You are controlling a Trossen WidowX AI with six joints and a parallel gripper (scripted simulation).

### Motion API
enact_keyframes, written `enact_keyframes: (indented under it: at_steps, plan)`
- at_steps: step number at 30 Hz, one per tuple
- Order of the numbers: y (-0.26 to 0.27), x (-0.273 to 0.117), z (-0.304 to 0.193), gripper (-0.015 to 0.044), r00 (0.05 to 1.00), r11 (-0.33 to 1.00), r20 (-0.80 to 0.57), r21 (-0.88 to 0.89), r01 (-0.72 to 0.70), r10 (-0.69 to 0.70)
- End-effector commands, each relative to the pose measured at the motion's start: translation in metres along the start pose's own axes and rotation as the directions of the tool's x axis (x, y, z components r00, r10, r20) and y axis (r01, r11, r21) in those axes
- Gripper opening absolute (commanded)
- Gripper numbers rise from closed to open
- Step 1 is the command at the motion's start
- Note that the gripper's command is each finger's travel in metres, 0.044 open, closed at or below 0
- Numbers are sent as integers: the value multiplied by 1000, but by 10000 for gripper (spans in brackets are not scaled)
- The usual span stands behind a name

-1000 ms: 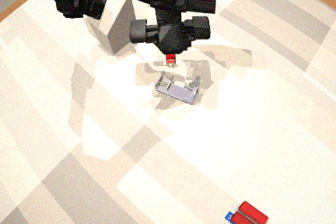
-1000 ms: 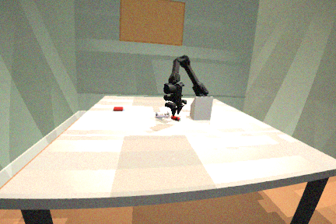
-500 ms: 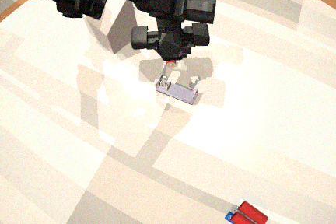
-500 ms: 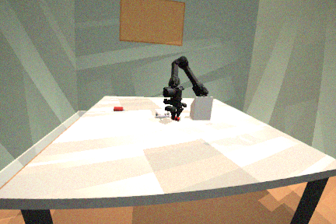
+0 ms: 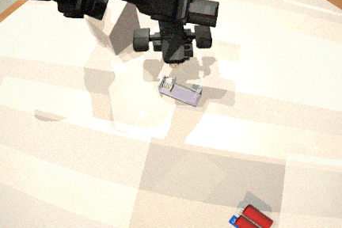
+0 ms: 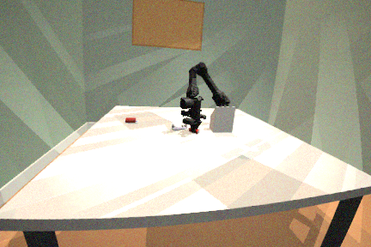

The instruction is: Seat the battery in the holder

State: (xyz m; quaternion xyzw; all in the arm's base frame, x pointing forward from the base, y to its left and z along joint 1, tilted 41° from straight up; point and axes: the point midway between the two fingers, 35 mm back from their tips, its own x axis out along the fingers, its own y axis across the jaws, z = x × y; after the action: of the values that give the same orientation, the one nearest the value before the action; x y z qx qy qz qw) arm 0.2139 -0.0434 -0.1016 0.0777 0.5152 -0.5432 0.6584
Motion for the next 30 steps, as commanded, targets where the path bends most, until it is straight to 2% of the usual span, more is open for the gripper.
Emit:
enact_keyframes:
  at_steps: [1, 5, 11, 15, 23, 30]
  plan:
    - [0, 0, 0, 85, 1000, 1000, 2, -5, 1, -1]
    - [0, -1, 0, 85, 1000, 1000, 2, -5, 1, -1]
    - [1, -44, 0, 85, 1000, 1000, 0, -5, -1, 1]
    - [1, -50, 0, 85, 1000, 1000, 0, -11, -1, 1]
    - [10, -59, 28, 85, 1000, 958, -1, -285, -9, 9]
    - [15, -66, 55, 85, 1000, 846, -2, -533, -9, 9]
